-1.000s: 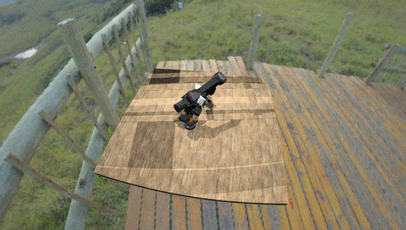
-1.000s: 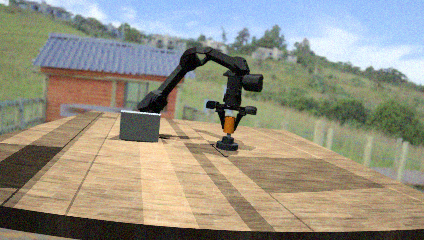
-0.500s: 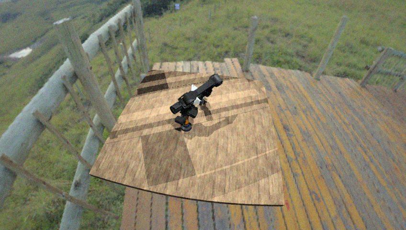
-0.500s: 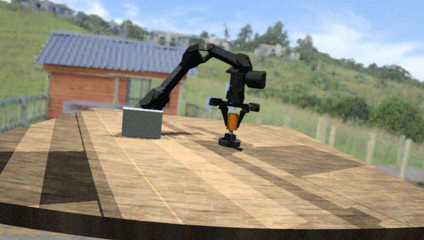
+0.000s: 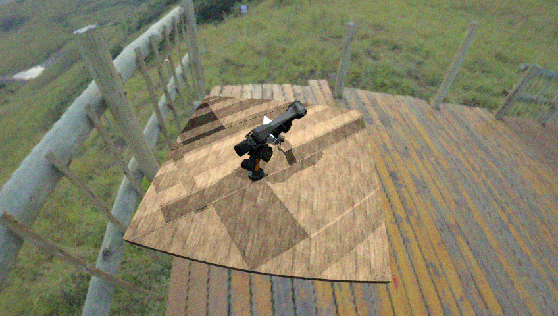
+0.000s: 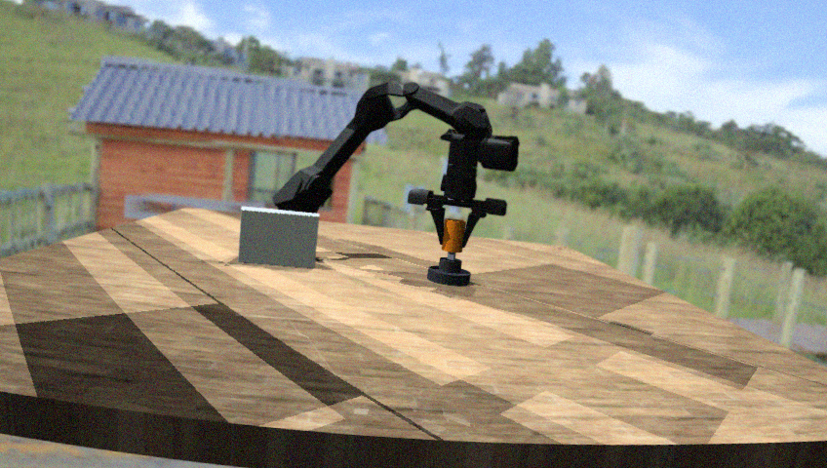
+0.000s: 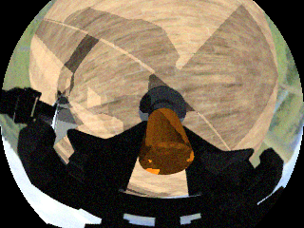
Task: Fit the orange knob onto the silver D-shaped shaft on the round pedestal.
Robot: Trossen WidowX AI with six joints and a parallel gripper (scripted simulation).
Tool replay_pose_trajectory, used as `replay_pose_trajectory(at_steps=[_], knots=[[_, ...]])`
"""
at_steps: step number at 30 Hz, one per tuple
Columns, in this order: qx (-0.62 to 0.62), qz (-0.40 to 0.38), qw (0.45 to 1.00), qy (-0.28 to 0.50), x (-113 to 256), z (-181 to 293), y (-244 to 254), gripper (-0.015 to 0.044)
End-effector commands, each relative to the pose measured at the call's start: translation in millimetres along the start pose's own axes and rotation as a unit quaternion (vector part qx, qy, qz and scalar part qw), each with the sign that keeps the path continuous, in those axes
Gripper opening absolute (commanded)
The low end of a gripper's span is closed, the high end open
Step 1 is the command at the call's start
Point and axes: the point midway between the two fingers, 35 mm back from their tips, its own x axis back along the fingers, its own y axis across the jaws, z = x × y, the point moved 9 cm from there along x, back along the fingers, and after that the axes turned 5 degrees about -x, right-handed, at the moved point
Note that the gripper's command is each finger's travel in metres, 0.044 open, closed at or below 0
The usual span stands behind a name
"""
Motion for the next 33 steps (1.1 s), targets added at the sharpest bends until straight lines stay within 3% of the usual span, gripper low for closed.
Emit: replay_pose_trajectory(at_steps=[1,13,20,33], knots=[[-0.003,-0.001,1.0,-0.001,-0.6,0.5,2.6,0.0],[0.002,-0.001,1.0,-0.001,4.4,1.0,1.4,0.0],[0.102,-0.001,0.995,-0.001,5.3,0.9,-0.5,0.0],[0.102,-0.001,0.995,-0.001,3.7,-0.3,-4.4,0.0]])
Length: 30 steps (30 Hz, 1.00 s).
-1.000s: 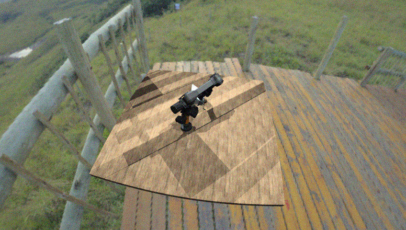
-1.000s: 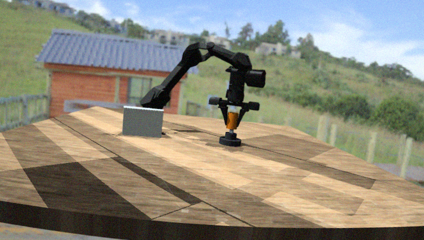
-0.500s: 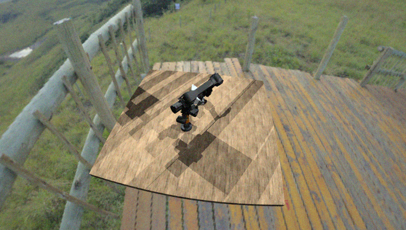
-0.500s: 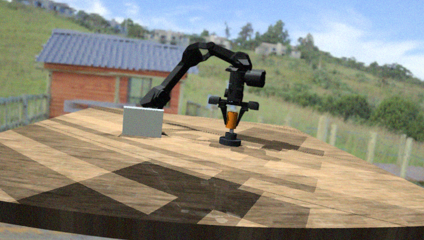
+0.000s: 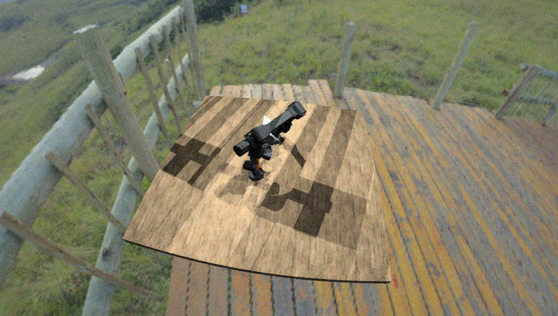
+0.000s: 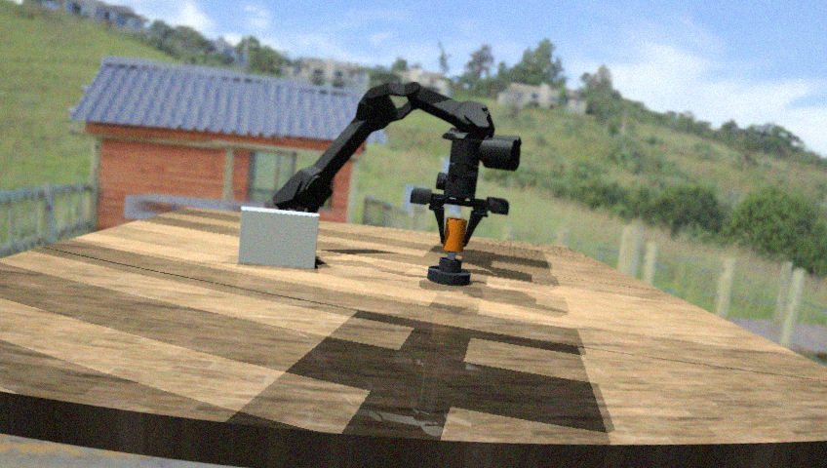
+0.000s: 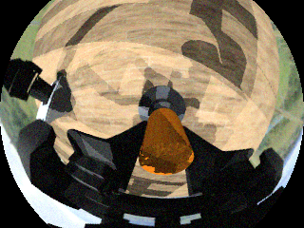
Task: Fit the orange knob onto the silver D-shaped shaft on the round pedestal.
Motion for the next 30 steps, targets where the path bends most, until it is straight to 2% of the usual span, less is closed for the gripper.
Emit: replay_pose_trajectory(at_steps=[1,30], knots=[[0.005,0.002,1.0,0.001,0.9,-0.9,-1.2,0.0],[0.005,0.002,1.0,0.001,1.4,0.6,1.1,0.0]])
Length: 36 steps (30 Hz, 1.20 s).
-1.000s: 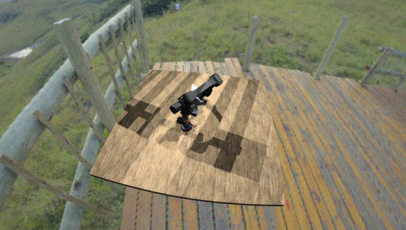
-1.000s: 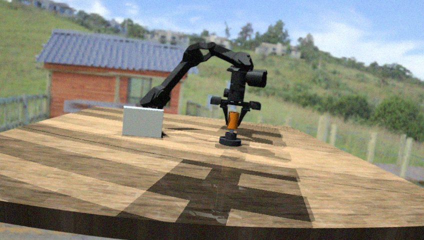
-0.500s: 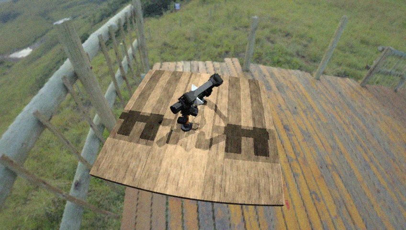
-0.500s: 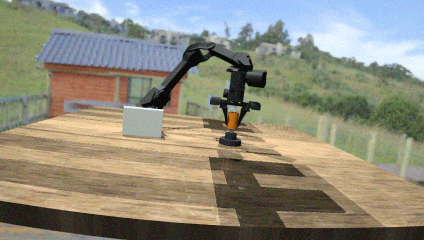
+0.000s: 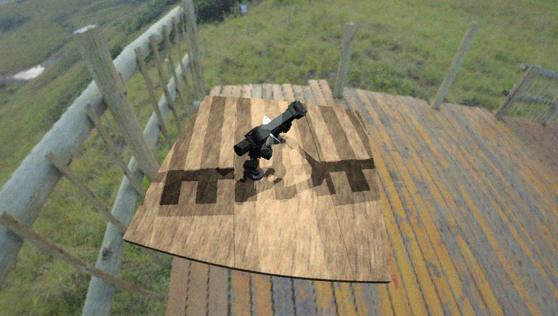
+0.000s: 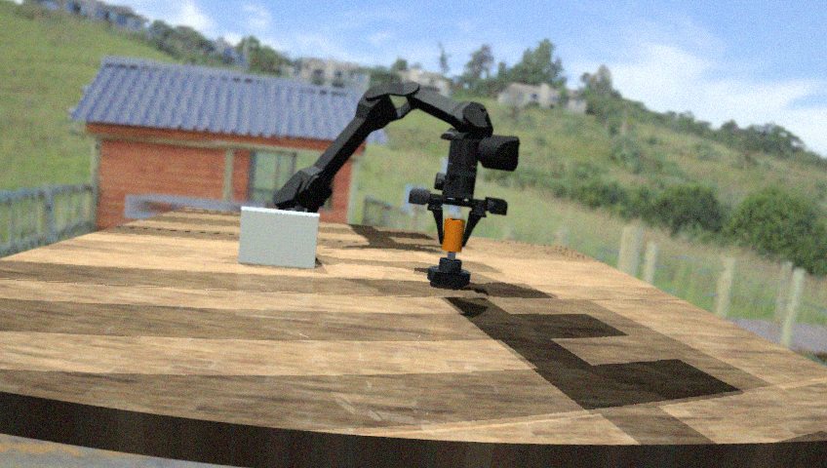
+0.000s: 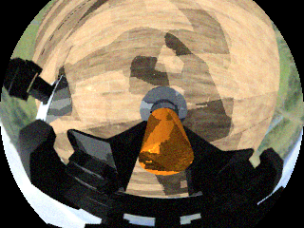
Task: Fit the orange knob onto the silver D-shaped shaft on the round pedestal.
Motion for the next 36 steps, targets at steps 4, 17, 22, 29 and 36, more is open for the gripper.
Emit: replay_pose_trajectory(at_steps=[4,17,22,29,36], knots=[[0.003,0.003,1.0,0.002,2.9,0.3,-2.8,0.0],[0.003,0.003,1.0,0.002,-2.3,-0.7,-1.6,0.0],[0.003,0.003,1.0,0.002,-2.0,-0.8,-0.2,0.0],[0.003,0.003,1.0,0.002,-2.7,-1.0,2.9,0.0],[0.003,0.003,1.0,0.002,0.0,-0.3,2.1,0.0]])
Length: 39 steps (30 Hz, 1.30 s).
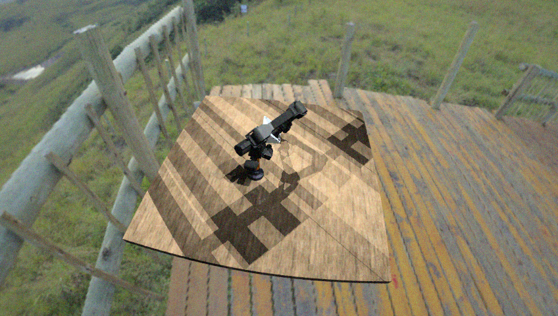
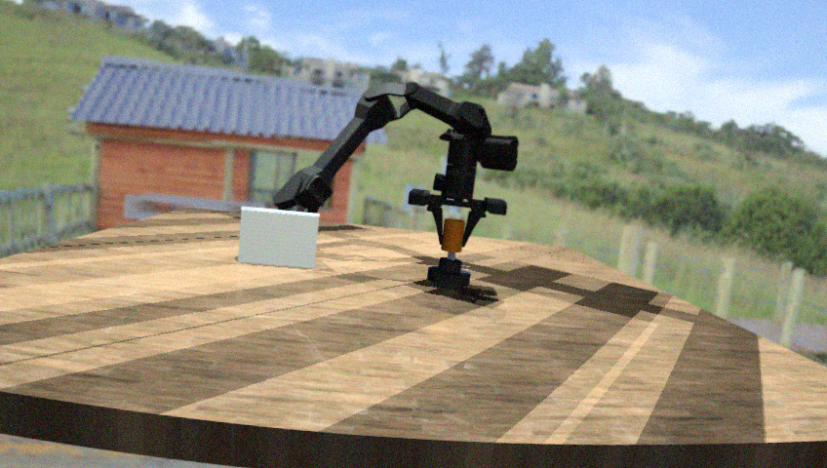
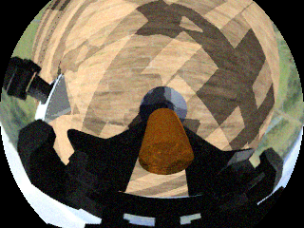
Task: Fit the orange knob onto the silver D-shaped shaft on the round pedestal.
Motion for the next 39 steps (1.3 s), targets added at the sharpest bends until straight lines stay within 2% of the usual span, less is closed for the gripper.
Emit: replay_pose_trajectory(at_steps=[1,6,12,39], knots=[[-0.002,-0.001,1.0,-0.001,2.5,0.7,0.4,0.0],[0.011,-0.001,1.0,-0.001,4.7,0.4,1.1,0.0],[0.102,-0.001,0.995,-0.001,5.7,0.5,-0.3,0.0],[0.102,-0.001,0.995,-0.001,2.1,-0.4,-3.6,0.0]])
